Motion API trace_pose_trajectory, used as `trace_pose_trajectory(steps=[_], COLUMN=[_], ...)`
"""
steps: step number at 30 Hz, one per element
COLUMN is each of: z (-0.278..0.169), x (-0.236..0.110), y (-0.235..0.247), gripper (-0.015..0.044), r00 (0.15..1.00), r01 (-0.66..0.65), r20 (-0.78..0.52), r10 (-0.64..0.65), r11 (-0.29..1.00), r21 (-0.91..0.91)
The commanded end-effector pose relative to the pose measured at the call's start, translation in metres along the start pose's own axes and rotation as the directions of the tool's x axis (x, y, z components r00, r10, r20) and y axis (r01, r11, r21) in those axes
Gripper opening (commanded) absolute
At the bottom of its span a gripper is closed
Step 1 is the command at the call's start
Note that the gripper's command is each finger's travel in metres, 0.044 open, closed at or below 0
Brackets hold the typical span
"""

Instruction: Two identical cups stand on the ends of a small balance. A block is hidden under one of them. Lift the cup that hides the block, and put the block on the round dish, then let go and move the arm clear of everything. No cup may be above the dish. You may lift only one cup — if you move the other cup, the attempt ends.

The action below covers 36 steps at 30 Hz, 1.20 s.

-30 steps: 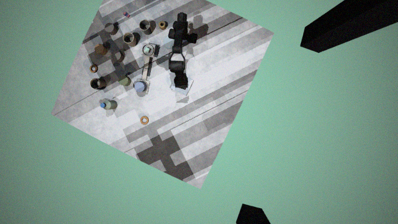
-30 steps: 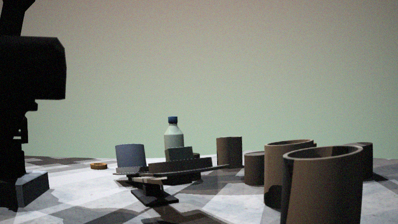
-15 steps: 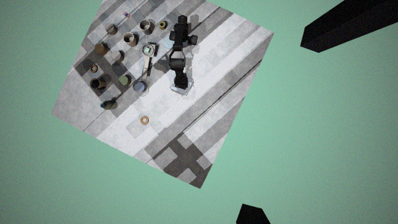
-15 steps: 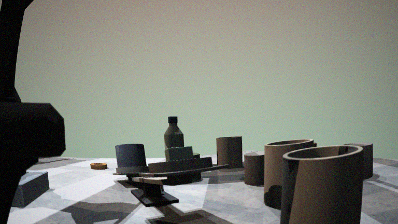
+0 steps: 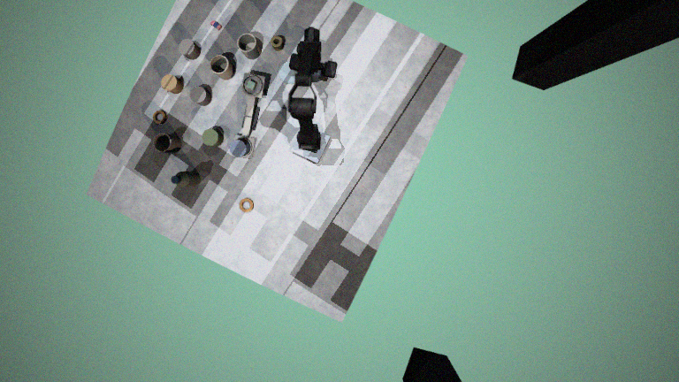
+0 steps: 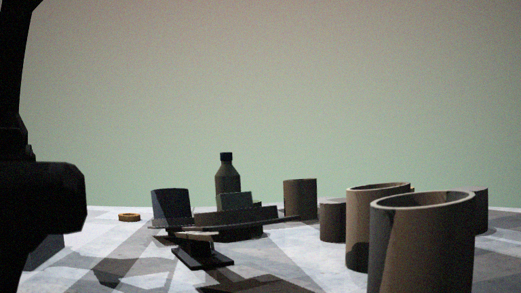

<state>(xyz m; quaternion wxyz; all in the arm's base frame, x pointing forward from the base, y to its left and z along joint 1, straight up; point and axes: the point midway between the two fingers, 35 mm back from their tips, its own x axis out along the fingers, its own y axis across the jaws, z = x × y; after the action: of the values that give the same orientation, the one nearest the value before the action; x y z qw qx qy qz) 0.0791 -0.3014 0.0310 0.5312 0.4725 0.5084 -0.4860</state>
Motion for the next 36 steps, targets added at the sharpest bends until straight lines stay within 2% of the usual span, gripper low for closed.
trace_pose_trajectory(steps=[1,6,8,11,15,22,26,36], z=[0.0,0.0,0.001,-0.001,-0.002,0.004,0.005,-0.002], x=[0.0,0.0,-0.012,-0.05,-0.053,-0.06,-0.063,-0.068], y=[0.0,0.0,0.0,0.0,0.0,0.02,0.032,0.061], gripper=[0.0262,0.0394,0.044,0.044,0.044,0.026,0.026,0.026], r00=[1.0,1.0,1.0,1.0,1.0,0.999,0.998,0.999], r01=[0.0,0.0,0.0,0.001,0.001,-0.002,-0.001,0.008], r20=[0.001,0.001,-0.001,-0.006,-0.006,0.043,0.056,0.047], r10=[0.0,0.0,0.0,-0.001,-0.001,0.004,0.008,0.015], r11=[1.0,1.0,1.0,1.0,1.0,0.999,0.993,0.895], r21=[0.0,0.0,-0.001,-0.006,-0.006,-0.046,-0.117,-0.447])
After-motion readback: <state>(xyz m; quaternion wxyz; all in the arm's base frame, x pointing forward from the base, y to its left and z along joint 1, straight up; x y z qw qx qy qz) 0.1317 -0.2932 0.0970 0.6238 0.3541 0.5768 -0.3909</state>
